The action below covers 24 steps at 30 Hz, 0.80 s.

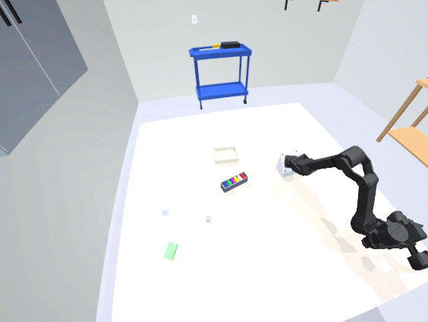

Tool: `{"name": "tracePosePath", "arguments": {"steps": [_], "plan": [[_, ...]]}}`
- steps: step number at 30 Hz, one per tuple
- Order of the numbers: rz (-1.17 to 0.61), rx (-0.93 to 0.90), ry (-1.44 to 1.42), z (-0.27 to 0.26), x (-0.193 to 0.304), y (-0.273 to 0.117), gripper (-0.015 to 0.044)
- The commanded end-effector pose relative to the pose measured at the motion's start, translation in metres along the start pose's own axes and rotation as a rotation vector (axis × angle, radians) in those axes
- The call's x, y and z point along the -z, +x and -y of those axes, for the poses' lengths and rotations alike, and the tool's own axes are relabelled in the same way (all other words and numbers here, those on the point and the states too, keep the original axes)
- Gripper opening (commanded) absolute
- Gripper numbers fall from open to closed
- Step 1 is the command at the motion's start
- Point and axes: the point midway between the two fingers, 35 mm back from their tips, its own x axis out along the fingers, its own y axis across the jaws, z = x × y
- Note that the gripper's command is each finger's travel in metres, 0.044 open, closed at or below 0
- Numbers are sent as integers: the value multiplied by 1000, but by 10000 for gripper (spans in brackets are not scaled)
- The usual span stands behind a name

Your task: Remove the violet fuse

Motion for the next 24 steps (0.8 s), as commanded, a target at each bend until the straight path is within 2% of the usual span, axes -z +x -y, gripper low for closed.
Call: {"name": "tracePosePath", "arguments": {"steps": [1,6,12,24], "plan": [[-3,2,1,1,1,-1,374],[-105,77,51,22,24,-23,242],[-305,253,155,64,67,-82,85],[-646,692,364,120,114,-246,74]]}}
